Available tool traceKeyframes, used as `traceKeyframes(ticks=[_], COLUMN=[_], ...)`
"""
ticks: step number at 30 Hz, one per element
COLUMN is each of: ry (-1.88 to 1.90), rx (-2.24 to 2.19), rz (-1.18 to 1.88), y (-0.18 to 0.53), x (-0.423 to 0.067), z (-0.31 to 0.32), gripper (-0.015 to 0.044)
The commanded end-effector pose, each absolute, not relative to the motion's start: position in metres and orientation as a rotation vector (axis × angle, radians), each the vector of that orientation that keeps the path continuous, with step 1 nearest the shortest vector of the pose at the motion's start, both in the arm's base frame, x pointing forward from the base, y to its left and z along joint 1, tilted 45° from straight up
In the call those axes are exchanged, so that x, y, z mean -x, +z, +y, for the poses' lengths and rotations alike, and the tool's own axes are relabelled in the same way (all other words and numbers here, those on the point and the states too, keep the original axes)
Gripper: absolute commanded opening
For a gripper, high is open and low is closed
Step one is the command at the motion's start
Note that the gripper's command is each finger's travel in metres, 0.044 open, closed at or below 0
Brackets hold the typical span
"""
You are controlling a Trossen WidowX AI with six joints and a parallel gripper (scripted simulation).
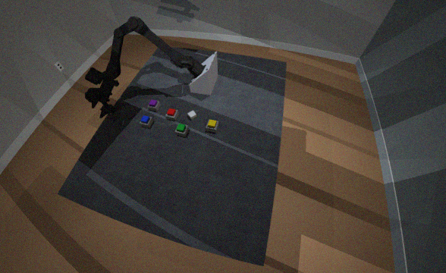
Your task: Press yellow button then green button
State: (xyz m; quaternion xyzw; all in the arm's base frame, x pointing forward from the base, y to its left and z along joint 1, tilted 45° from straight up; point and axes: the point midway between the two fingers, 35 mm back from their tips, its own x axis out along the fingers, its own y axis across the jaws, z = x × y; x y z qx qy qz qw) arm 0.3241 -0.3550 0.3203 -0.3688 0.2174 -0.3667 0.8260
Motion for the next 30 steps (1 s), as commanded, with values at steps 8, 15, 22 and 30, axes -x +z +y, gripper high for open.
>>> traceKeyframes(ticks=[8,15,22,30], ry=[-0.46,-0.393,-0.315,-0.342], rx=[0.396,0.244,0.188,0.314], rz=[0.666,0.83,1.11,1.37], y=[0.2,0.144,0.059,-0.007], x=[-0.424,-0.436,-0.426,-0.367], z=[-0.231,-0.166,-0.053,0.052], gripper=[0.04,0.04,0.04,0.04])
